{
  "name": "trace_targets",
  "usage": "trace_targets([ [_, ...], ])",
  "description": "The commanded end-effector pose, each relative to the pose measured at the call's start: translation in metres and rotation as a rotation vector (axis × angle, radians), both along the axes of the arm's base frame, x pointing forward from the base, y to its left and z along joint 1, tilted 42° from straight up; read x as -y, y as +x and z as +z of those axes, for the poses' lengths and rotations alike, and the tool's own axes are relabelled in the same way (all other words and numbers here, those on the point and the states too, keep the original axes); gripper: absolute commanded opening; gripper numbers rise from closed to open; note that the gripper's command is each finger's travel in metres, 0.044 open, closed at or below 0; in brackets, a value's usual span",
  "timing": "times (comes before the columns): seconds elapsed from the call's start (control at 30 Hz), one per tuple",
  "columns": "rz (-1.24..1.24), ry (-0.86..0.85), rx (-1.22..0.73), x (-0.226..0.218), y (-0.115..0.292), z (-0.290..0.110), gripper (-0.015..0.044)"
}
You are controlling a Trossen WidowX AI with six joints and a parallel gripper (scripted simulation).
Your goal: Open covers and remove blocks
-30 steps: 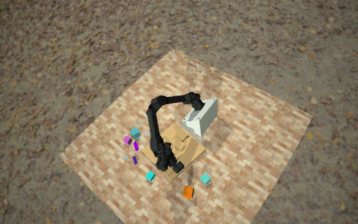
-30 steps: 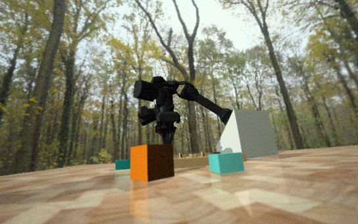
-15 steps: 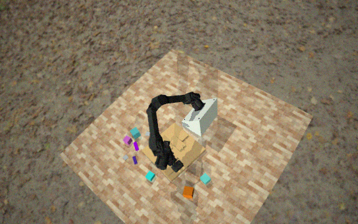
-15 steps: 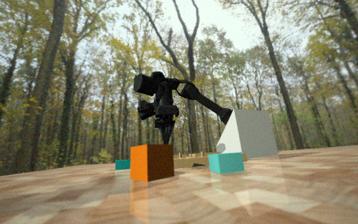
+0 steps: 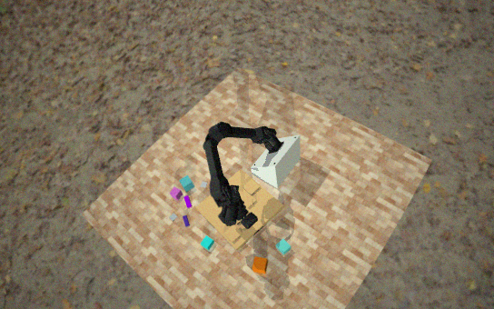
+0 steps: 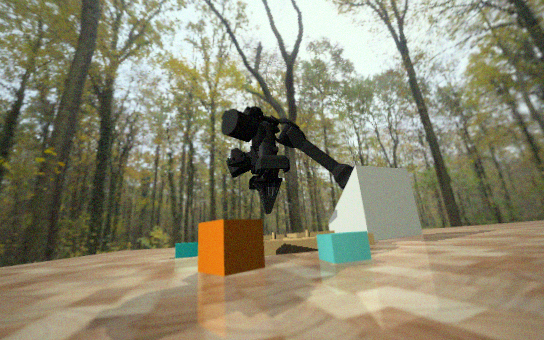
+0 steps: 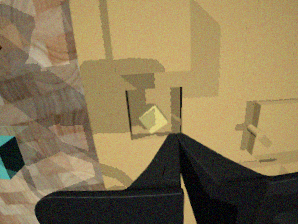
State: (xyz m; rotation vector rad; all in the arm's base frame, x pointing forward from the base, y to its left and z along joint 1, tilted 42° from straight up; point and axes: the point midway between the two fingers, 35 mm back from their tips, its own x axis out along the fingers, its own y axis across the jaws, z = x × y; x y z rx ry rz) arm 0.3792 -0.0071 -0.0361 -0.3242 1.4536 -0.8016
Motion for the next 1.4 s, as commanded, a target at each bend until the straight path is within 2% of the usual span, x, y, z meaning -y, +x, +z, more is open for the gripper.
trace_targets([
  [0.0,-0.001,0.006,0.008,-0.006,-0.019,0.005,0.0],
  [0.87,-0.002,0.006,0.002,-0.005,-0.162,0.016,0.0],
  [1.37,-0.003,0.005,0.002,-0.004,-0.165,0.016,0.0],
])
